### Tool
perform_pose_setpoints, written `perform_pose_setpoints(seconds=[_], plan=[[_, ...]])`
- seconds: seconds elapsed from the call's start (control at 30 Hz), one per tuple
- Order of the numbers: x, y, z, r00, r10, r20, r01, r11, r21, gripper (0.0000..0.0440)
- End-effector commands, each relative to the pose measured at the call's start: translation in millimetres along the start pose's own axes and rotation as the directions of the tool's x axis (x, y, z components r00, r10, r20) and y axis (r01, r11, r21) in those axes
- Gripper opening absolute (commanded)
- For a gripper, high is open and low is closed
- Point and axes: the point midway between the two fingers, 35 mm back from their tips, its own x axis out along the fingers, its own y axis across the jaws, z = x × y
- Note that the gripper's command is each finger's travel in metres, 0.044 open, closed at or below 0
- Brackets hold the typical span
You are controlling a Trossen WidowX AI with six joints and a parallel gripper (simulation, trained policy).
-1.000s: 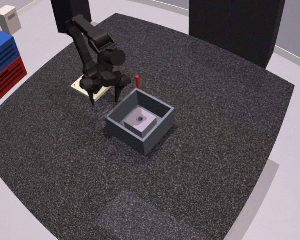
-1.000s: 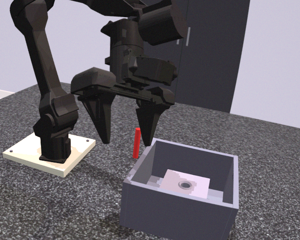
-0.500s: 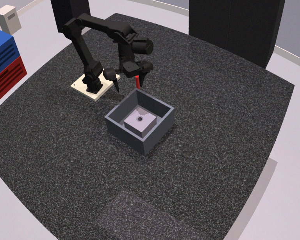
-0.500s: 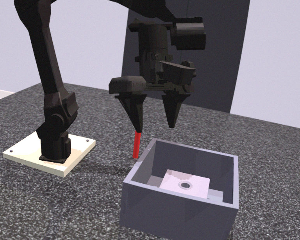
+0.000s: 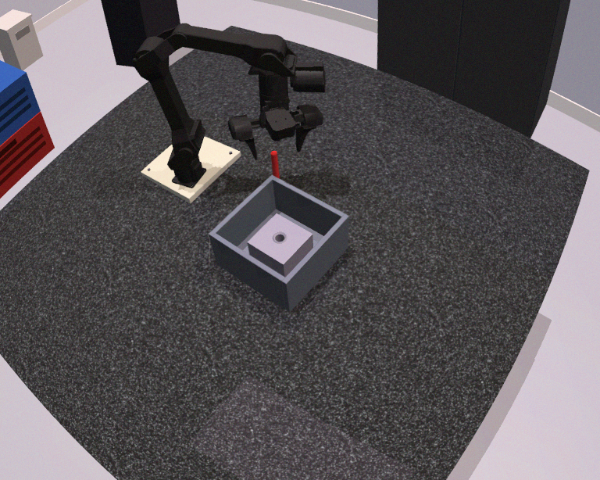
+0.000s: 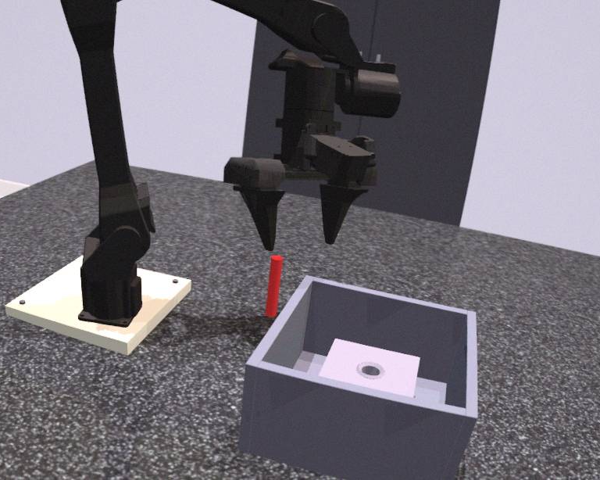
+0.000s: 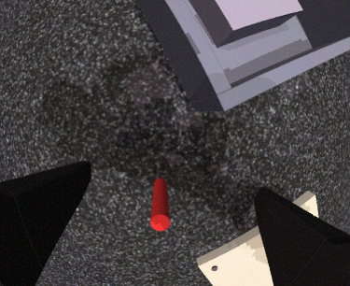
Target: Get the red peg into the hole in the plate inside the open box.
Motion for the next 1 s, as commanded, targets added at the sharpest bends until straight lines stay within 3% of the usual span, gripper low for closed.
perform_pose_setpoints(seconds=[0.0, 0.67, 0.73, 0.97], plan=[[6.3, 3.4, -12.0, 1.0, -0.019, -0.023, 0.019, 1.0, 0.005, 0.044], [75.2, 13.7, -50.8, 0.999, -0.041, 0.016, 0.042, 0.999, -0.026, 0.0433], [80.8, 12.4, -52.6, 0.999, -0.049, 0.015, 0.049, 0.998, -0.036, 0.0397], [93.5, 10.4, -56.3, 0.997, -0.072, -0.001, 0.071, 0.996, -0.046, 0.0214]])
